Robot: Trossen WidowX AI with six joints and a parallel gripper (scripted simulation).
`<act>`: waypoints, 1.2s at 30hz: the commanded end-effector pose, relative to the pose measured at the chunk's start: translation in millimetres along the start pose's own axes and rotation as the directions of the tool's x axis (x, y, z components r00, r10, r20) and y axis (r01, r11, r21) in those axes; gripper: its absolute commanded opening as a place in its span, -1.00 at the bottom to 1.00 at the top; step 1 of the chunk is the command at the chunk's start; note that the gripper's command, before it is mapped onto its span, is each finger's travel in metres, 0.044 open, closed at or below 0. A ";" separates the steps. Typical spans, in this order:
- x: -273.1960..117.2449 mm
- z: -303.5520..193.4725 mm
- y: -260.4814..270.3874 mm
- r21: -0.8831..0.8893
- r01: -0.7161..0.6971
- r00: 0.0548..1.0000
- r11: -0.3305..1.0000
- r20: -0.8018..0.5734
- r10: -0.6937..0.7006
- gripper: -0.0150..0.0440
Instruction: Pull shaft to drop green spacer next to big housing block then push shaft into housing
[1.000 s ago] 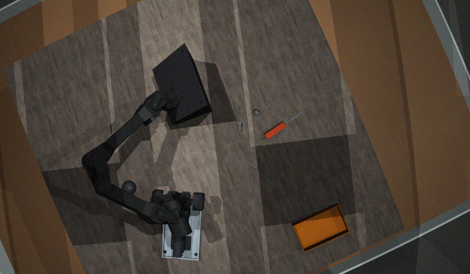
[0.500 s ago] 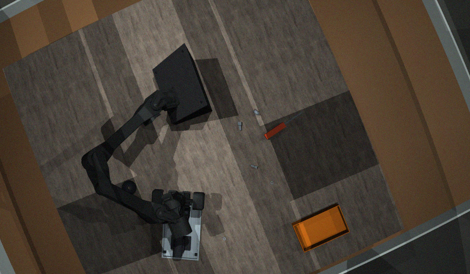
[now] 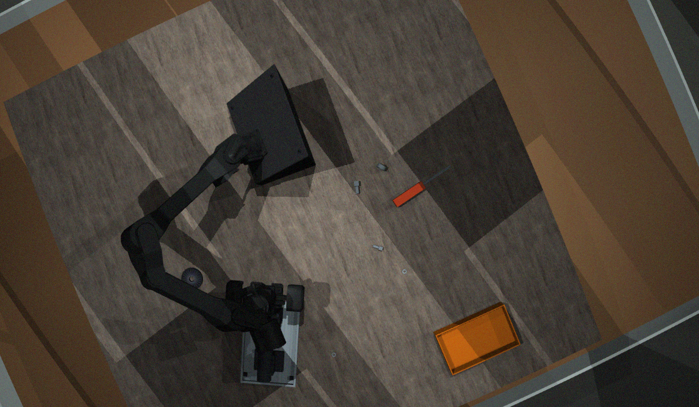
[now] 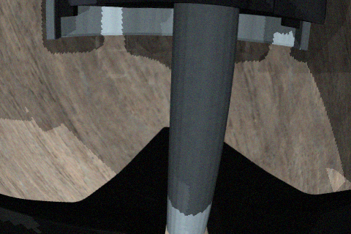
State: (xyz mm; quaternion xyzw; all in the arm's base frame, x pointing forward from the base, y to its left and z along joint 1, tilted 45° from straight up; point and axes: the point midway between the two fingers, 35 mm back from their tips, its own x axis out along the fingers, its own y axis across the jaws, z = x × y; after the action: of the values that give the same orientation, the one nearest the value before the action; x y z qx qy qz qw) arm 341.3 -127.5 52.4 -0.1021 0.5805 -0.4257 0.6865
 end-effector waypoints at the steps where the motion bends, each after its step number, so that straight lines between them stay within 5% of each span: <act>1: -0.2 -0.5 -0.1 0.004 -0.001 1.000 1.000 0.000 0.001 -0.49; 36: -0.2 -4.2 0.0 0.004 -0.001 1.000 1.000 0.000 0.001 -0.49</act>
State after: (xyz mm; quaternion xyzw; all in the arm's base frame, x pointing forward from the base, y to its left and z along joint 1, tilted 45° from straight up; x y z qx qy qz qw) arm 338.0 -126.2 51.2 -0.1022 0.5806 -0.4257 0.6865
